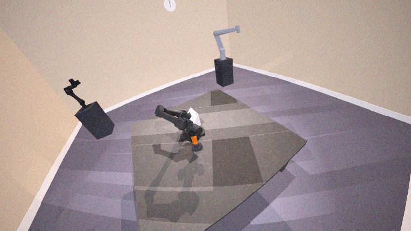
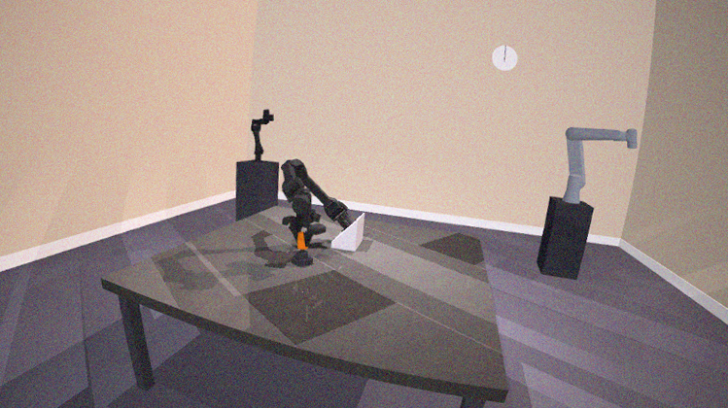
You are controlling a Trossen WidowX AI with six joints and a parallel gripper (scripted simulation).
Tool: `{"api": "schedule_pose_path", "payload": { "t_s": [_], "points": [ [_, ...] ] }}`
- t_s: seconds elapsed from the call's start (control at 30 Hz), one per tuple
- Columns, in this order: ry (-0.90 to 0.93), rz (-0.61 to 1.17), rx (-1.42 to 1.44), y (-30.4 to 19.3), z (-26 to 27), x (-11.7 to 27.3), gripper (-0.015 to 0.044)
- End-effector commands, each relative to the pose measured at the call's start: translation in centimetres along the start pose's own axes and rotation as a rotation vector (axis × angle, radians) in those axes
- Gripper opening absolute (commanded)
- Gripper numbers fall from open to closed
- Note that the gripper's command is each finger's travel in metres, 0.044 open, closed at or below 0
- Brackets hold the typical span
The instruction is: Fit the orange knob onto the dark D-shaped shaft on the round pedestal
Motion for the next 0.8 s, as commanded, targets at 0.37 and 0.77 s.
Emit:
{"api": "schedule_pose_path", "payload": {
  "t_s": [0.37, 0.77],
  "points": [
    [-0.002, 0.008, 0.021, -0.21, 0.13, 0.18, 0.0],
    [-0.002, 0.008, 0.021, 0.2, 0.0, -0.02, 0.0]
  ]
}}
Point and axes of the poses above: the point midway between the two fingers, 35 mm back from their tips, its own x axis back along the fingers, its own z axis across the jaws, y = z × x, the point moved 8 cm from there along x, back along the fingers, and after that the axes turned 11 degrees about x, right-handed, at the moved point
